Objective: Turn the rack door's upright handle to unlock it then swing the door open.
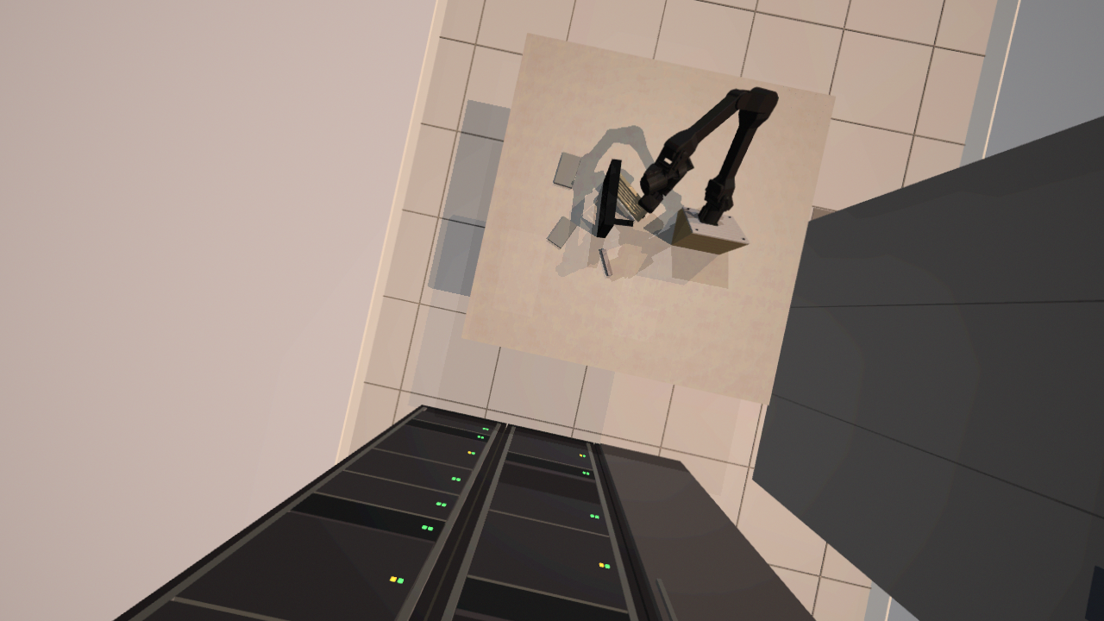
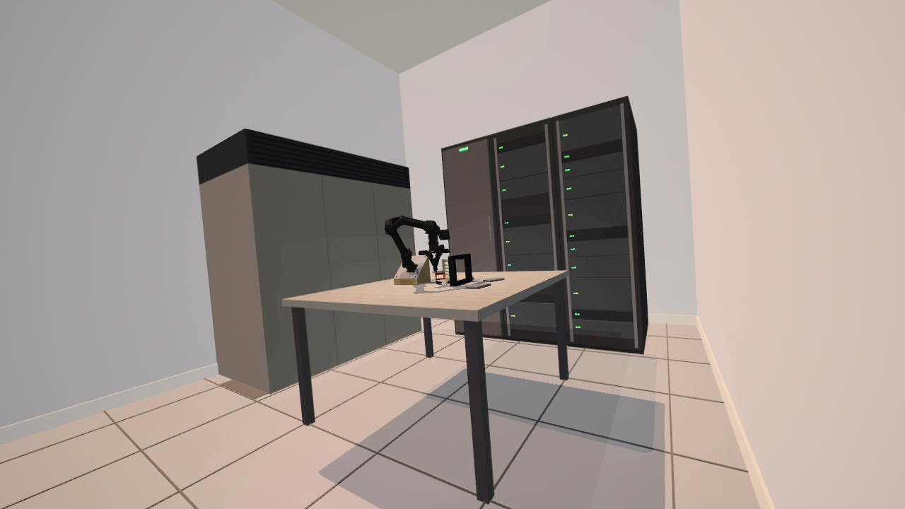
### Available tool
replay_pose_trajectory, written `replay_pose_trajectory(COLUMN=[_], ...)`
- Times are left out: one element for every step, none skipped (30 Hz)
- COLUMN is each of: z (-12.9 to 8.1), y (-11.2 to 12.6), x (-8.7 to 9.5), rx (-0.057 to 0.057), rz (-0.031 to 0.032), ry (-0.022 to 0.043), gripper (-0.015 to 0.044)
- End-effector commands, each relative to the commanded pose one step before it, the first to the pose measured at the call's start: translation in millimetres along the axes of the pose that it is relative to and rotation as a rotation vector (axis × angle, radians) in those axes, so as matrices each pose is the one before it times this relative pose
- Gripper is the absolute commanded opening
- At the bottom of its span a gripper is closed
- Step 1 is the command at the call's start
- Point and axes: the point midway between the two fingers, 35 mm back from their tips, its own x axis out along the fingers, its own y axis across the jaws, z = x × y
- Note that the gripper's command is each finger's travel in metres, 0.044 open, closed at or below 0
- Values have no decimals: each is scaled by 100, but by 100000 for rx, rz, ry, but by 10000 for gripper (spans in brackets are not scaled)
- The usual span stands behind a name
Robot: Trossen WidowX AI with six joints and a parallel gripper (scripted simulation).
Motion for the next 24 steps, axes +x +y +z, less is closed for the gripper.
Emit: replay_pose_trajectory(z=[228, 34, 45, 39, 33, 44, 38, 33, 39, 35, 30, 36, 34, 29, 41, 36, 31, 40, 35, 30, 38, 33, 28, 38], y=[-892, -234, -231, -233, -233, -230, -231, -232, -204, -205, -206, -207, -210, -211, -207, -209, -210, -207, -209, -210, -207, -208, -210, -206], x=[-74, 1, 0, 0, 1, 0, 0, 1, 0, 0, 1, 0, 0, 1, 0, 0, 0, 0, 0, 0, 0, 0, 0, 0], rx=[-7192, -1526, -1515, -1520, -1519, -1508, -1509, -1509, -1339, -1339, -1338, -1353, -1371, -1370, -1356, -1363, -1362, -1356, -1359, -1358, -1354, -1356, -1355, -1349], rz=[189, -11, -6, -9, -11, -6, -8, -11, -4, -7, -9, -6, -7, -10, -2, -6, -9, -2, -6, -9, -2, -6, -10, -2], ry=[-643, 0, 0, 0, -1, 0, 0, -1, 0, -1, -1, -1, -1, -1, -1, -1, -1, -1, -1, -1, -2, -2, -1, -2], gripper=[11, 11, 11, 11, 11, 11, 11, 11, 11, 11, 11, 11, 11, 11, 11, 11, 11, 11, 11, 11, 11, 11, 11, 11])
